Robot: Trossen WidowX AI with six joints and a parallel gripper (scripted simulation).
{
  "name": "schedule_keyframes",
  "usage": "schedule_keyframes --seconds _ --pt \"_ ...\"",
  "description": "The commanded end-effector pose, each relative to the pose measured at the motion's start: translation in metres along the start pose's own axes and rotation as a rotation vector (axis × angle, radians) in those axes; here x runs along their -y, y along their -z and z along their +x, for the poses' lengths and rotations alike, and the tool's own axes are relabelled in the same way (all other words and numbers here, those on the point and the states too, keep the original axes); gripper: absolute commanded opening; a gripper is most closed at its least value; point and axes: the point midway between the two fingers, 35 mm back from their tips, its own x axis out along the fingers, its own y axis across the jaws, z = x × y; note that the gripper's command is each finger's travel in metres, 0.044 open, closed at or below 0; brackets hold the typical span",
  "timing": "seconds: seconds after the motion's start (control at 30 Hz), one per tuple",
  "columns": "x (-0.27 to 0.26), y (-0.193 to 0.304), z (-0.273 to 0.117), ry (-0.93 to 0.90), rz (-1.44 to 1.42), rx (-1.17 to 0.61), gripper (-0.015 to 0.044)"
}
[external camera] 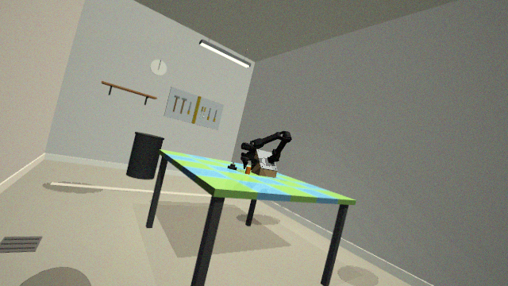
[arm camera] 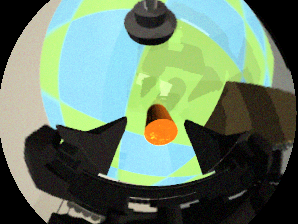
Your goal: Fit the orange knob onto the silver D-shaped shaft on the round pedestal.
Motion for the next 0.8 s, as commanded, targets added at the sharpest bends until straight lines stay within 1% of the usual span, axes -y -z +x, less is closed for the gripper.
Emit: schedule_keyframes --seconds 0.0,0.43,0.77 --pt "0.003 0.002 0.009 0.007 0.007 -0.01 0.044" --pt "0.004 0.004 0.027 0.006 0.007 -0.014 0.044" --pt "0.004 0.004 0.027 0.006 0.007 -0.014 0.0177"
